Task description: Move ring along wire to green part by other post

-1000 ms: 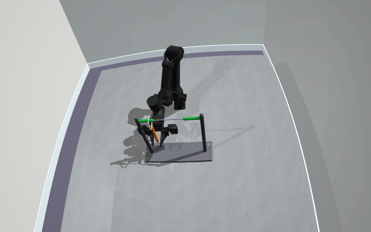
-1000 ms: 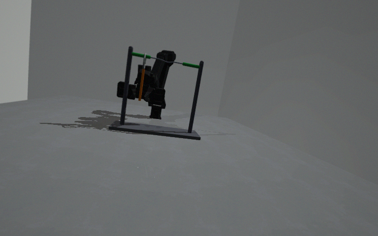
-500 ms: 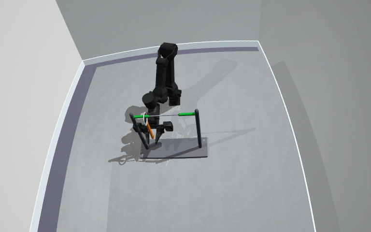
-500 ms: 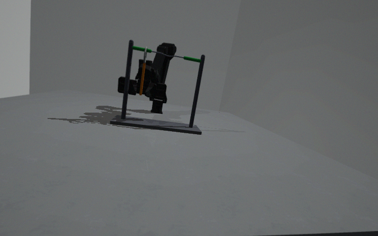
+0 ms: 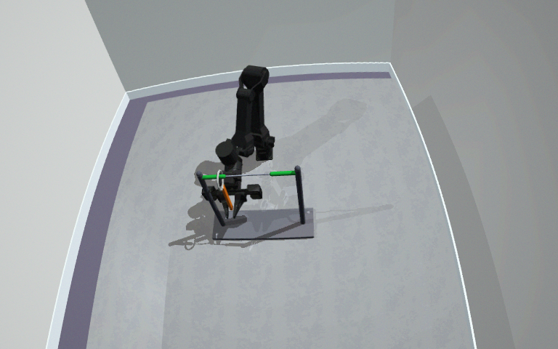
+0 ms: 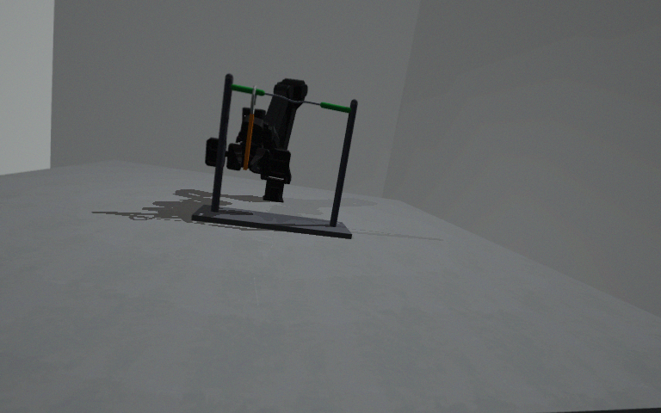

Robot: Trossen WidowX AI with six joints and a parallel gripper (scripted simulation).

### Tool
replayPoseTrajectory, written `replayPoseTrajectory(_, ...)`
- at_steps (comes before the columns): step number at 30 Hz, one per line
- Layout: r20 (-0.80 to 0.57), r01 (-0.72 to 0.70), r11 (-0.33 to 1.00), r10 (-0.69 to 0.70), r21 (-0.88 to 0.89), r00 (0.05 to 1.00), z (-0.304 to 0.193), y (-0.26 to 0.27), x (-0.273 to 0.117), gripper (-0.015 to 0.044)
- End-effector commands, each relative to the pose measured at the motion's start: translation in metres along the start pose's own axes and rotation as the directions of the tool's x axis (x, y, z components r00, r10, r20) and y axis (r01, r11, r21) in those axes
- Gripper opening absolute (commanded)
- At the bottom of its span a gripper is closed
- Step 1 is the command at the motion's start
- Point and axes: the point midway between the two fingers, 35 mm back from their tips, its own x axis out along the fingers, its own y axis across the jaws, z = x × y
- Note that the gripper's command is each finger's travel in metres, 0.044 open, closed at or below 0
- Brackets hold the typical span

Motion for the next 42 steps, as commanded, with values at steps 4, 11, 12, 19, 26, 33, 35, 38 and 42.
replayPoseTrajectory(4,0.0,0.0,1.0,0.0,0.0,1.0,0.0,0.0,0.0,-0.0037)
replayPoseTrajectory(11,0.0,0.0,1.0,0.0,0.0,1.0,0.0,0.0,0.0,-0.015)
replayPoseTrajectory(12,0.0,0.0,1.0,0.0,0.0,1.0,0.0,0.0,0.0,-0.015)
replayPoseTrajectory(19,0.0,-0.001,1.0,0.001,-0.001,1.0,0.003,0.0,0.0,-0.015)
replayPoseTrajectory(26,0.001,-0.005,1.0,0.005,-0.005,1.0,0.017,-0.002,-0.003,-0.015)
replayPoseTrajectory(33,0.001,-0.005,1.0,0.005,-0.006,1.0,0.018,-0.002,-0.003,-0.015)
replayPoseTrajectory(35,0.001,-0.005,1.0,0.005,-0.006,1.0,0.018,-0.002,-0.003,-0.015)
replayPoseTrajectory(38,0.001,-0.005,1.0,0.005,-0.006,1.0,0.018,-0.002,-0.003,-0.015)
replayPoseTrajectory(42,0.001,-0.005,1.0,0.005,-0.006,1.0,0.018,-0.002,-0.003,-0.015)
